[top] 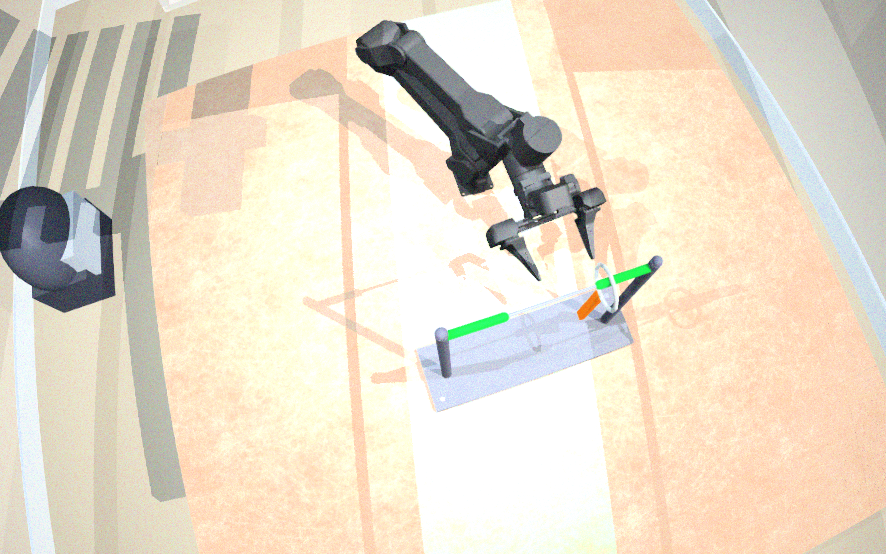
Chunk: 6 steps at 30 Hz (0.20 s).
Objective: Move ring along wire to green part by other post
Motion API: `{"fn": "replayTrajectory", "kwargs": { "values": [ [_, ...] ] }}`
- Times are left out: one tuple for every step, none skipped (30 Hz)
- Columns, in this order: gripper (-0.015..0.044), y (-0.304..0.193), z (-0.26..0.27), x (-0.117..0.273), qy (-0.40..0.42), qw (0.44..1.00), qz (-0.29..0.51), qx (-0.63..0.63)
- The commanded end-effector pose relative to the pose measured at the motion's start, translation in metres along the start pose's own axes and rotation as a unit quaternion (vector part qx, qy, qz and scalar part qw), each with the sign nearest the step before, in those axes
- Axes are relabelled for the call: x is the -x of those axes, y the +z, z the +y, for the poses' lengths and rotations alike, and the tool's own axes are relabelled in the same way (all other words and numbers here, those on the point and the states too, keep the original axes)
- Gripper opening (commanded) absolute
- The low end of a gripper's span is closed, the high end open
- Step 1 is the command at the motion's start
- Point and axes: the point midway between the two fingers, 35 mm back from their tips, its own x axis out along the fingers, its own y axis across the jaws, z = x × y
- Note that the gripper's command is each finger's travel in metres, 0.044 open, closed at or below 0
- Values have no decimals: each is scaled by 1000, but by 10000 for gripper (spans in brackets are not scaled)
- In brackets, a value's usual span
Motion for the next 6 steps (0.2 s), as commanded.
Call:
{"fn": "replayTrajectory", "kwargs": {
  "values": [
    [440, -1, -1, 0, -2, 1000, 1, -1],
    [440, -1, -1, 0, -2, 1000, 1, -1],
    [440, -1, -1, 0, -2, 1000, 1, -1],
    [440, -1, -1, 0, -2, 1000, 1, -1],
    [440, -1, -1, 0, -2, 1000, 1, -1],
    [440, -1, -1, 0, -2, 1000, 1, -1]
  ]
}}
